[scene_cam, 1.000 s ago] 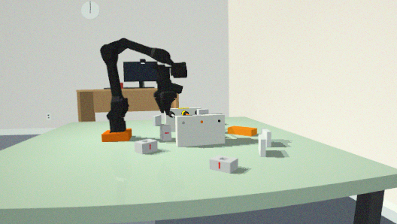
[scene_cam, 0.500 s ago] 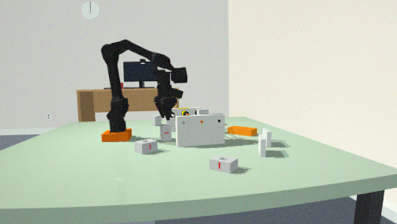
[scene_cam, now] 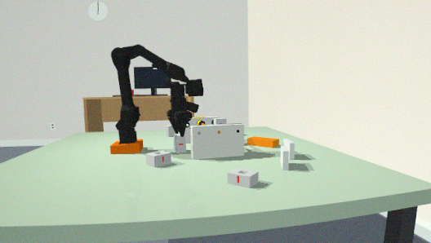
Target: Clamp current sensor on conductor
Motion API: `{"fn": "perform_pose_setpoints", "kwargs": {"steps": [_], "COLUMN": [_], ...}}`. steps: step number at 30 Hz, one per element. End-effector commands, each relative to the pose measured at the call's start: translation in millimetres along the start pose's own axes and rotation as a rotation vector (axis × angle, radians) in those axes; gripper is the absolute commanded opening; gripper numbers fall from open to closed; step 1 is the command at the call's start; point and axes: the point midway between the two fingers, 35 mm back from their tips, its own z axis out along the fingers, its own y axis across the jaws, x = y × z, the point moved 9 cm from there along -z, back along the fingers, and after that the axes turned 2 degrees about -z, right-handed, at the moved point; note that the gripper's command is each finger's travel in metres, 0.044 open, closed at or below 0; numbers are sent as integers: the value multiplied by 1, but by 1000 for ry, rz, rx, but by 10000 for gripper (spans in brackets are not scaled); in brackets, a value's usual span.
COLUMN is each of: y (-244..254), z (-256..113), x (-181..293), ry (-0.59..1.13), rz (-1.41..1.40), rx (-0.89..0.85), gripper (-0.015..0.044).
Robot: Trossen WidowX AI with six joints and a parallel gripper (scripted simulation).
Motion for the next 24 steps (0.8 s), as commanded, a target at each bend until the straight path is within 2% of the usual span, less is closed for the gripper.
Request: {"fn": "perform_pose_setpoints", "kwargs": {"steps": [1, 9, 16, 24], "y": [1, 1, 0, 0], "z": [10, 10, 6, 6], "x": [2, 2, 1, 1], "ry": [20, 20, 6, 6], "rz": [-3, -3, 0, 0], "rx": [-5, -5, -3, -3], "gripper": [440, 440, 256, 203]}}
